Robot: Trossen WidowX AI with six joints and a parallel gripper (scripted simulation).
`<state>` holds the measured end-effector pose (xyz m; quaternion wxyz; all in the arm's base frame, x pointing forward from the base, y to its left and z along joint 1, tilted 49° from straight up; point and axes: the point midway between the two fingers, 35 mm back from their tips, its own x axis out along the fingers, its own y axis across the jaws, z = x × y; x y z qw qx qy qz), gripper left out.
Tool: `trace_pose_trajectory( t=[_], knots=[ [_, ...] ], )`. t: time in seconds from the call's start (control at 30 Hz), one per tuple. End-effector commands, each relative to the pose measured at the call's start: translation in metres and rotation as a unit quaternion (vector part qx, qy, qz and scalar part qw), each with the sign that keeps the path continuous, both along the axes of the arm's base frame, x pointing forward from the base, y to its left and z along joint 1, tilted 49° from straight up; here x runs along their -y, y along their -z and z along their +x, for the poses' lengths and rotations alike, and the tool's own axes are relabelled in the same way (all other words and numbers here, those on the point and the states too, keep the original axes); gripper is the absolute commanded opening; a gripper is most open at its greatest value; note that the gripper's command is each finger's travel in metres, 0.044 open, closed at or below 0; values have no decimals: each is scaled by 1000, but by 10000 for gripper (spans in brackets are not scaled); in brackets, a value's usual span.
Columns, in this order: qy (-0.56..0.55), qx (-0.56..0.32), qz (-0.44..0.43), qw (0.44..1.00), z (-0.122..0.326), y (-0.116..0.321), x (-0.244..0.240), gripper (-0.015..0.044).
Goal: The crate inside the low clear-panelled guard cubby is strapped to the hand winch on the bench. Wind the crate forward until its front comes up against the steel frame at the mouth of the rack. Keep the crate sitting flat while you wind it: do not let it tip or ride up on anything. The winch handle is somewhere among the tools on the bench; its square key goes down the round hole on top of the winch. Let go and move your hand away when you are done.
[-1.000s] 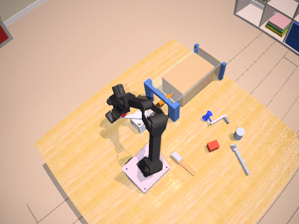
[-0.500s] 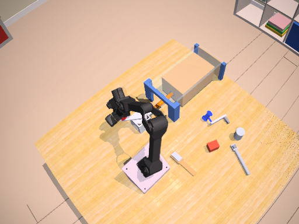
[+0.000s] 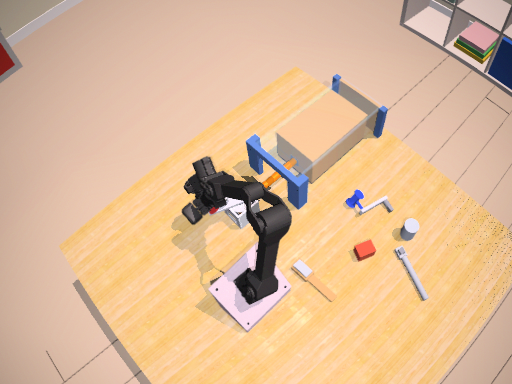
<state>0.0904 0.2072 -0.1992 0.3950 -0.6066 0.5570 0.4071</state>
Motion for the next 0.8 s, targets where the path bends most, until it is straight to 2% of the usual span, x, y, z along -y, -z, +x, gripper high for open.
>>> trace_pose_trajectory(
  t=[0.0,0.77],
  knots=[
    [2,0,-15,1000,-4,-8,14,0],
    [2,0,-17,1000,-4,-34,39,0]
  ],
)
